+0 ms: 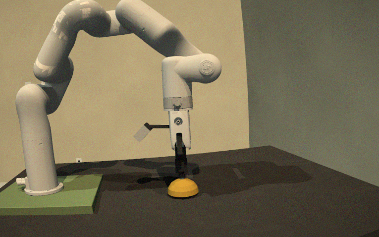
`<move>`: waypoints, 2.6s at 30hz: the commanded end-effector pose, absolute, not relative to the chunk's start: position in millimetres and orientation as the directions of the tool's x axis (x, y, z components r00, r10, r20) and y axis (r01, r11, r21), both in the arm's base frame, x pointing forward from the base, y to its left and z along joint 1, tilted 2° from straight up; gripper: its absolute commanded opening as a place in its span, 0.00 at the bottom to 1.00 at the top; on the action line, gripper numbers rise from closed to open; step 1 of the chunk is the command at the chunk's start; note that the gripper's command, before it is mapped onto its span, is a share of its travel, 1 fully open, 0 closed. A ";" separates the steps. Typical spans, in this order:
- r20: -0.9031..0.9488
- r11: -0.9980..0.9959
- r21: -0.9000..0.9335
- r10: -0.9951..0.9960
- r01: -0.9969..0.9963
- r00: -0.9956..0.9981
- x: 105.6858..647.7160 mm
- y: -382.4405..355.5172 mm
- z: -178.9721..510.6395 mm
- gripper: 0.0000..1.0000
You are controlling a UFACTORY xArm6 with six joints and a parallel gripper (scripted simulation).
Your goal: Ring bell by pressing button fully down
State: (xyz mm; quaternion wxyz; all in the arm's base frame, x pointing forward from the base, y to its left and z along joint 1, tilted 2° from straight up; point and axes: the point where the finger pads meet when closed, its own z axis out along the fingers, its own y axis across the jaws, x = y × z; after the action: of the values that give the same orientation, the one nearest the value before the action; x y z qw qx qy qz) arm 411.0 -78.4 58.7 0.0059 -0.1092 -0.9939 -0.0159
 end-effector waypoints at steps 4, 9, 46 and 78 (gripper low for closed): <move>0.012 0.976 0.030 0.217 0.217 -0.976 411.9 -78.6 59.0 0.00; 0.012 0.976 0.030 0.217 0.217 -0.976 411.9 -78.8 63.2 0.00; 0.012 0.976 0.030 0.217 0.217 -0.976 412.3 -80.8 127.4 0.00; 0.012 0.976 0.030 0.217 0.217 -0.976 412.3 -80.8 127.6 0.00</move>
State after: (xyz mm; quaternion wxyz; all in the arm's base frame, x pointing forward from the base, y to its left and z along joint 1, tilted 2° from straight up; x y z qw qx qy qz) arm 411.4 -80.6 126.2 0.0062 -0.1093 -0.9939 -0.0159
